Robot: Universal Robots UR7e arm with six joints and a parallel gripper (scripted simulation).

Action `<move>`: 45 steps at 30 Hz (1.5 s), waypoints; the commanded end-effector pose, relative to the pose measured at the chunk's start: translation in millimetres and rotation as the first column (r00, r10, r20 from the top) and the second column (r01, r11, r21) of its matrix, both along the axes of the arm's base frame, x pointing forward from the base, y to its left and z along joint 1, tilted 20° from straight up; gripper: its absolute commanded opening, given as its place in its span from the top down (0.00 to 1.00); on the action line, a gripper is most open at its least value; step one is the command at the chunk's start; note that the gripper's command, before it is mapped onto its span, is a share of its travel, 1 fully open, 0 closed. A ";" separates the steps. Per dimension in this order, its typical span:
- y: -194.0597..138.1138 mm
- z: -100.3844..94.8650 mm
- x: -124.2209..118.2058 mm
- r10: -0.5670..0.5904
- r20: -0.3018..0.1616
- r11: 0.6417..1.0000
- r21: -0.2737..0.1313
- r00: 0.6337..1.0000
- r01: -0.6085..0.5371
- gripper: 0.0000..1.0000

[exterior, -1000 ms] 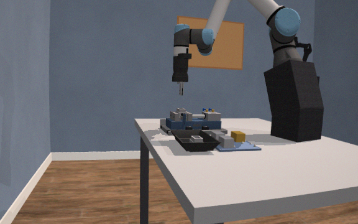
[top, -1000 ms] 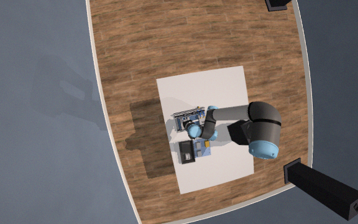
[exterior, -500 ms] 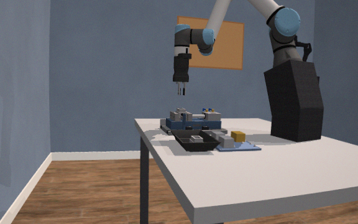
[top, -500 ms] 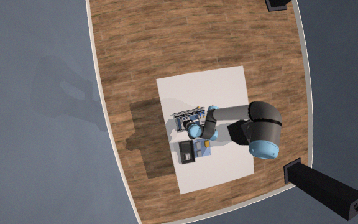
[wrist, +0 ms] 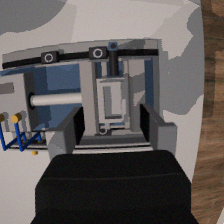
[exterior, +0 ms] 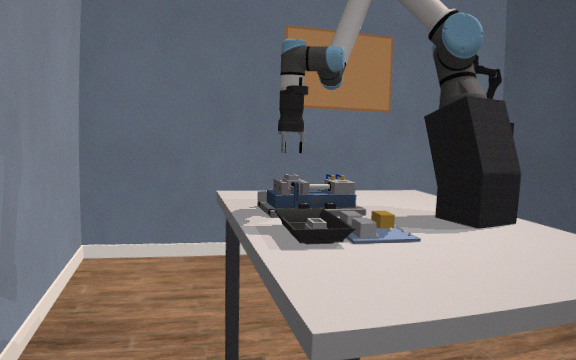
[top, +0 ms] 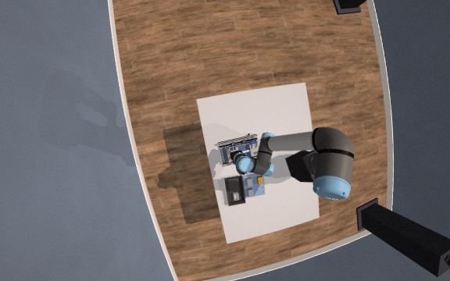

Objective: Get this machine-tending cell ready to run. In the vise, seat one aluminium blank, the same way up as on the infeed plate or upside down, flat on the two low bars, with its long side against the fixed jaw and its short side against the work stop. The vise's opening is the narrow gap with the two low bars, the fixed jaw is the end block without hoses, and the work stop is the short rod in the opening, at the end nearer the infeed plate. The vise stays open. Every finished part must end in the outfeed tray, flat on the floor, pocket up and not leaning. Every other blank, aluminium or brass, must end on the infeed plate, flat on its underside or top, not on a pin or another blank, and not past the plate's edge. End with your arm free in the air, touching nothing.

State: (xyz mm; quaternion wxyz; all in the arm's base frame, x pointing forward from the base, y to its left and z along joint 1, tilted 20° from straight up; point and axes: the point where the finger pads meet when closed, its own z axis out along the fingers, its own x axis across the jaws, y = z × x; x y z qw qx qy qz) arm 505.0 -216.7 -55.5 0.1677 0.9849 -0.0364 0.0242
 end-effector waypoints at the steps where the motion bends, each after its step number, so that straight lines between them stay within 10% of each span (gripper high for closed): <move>1: 0.0 0.6 0.4 0.000 0.001 1.000 -0.001 1.000 0.000 0.00; 45: -10.4 -29.3 1.6 0.000 0.001 1.000 -0.001 1.000 0.000 0.00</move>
